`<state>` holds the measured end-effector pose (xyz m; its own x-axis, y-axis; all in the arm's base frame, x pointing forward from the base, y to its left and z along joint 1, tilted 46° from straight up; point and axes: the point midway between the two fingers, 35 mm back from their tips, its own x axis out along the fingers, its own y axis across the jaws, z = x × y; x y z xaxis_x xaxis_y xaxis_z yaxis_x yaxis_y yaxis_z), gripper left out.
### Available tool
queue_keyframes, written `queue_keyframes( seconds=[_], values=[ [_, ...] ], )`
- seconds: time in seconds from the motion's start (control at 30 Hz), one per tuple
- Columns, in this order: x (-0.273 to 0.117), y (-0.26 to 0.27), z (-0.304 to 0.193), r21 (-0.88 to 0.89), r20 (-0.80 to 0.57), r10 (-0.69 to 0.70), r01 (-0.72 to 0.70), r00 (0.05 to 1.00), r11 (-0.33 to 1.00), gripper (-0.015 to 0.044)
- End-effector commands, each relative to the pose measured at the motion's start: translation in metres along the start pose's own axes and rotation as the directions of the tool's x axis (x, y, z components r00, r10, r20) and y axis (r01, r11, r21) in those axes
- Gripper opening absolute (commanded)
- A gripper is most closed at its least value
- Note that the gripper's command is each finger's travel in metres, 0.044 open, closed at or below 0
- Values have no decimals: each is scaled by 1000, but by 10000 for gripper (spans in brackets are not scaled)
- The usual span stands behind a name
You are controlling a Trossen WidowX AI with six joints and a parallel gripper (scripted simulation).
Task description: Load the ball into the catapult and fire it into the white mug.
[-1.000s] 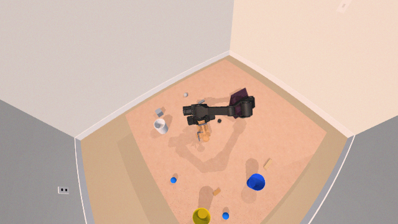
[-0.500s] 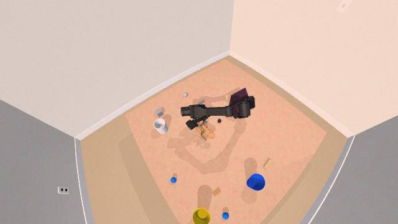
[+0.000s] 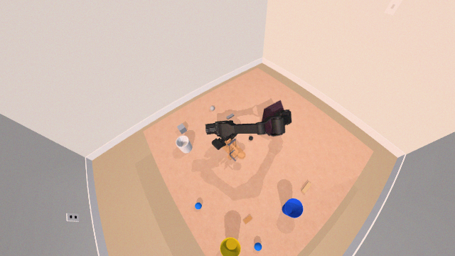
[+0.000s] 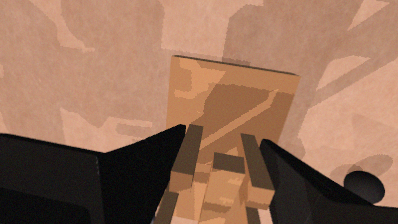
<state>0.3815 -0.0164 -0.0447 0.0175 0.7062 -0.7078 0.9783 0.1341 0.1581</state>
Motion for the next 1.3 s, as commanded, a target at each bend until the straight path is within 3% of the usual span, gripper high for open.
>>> queue_keyframes(
  seconds=[0.0,0.77,0.97,1.27],
  values=[
    [6,1,0,5,-5,5,-5,1000,1000,0],
    [44,1,-1,5,-8,6,-5,1000,1000,0],
    [39,1,-1,-5,-1,0,0,1000,1000,0],
    [39,1,-1,-5,-1,0,0,1000,1000,236]
  ],
)
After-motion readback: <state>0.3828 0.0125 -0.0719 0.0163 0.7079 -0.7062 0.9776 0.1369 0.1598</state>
